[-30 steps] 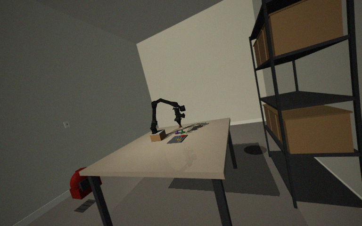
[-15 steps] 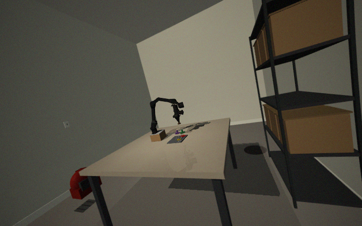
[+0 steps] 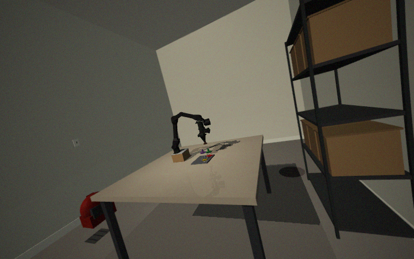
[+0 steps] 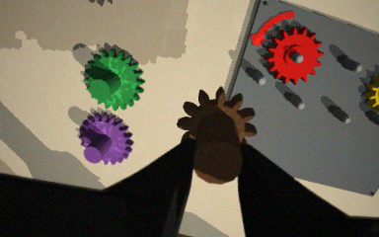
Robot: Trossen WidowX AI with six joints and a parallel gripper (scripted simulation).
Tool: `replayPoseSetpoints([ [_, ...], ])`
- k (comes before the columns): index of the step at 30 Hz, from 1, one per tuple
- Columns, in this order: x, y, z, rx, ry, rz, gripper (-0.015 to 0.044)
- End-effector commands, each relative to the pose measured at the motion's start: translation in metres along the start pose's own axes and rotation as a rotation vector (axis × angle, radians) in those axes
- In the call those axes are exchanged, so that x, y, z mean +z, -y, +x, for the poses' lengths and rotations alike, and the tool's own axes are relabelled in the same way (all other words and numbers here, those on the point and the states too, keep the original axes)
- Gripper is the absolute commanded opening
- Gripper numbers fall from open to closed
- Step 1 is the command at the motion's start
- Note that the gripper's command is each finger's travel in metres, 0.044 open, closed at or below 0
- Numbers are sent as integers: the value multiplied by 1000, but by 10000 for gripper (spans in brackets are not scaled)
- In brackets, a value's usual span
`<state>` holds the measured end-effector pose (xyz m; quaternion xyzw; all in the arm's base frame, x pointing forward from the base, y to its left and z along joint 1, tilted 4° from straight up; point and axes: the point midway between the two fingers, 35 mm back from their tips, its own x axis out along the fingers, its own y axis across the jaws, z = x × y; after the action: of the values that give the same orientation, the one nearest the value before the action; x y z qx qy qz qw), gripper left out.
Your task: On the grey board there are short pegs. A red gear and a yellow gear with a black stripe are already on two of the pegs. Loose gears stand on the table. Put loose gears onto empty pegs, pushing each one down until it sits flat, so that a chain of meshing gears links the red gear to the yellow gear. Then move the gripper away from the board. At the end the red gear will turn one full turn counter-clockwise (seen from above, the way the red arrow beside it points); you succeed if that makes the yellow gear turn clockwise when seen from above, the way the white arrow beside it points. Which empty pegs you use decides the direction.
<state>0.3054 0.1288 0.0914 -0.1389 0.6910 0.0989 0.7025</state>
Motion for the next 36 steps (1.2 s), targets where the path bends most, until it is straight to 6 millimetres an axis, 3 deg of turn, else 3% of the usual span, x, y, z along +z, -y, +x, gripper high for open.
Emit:
replayPoseSetpoints([
  [1,0,9,8,-5,-2,-5,0],
  [31,-13,79,62,-13,-3,-5,0],
  [36,-14,82,64,-14,-4,-5,0],
])
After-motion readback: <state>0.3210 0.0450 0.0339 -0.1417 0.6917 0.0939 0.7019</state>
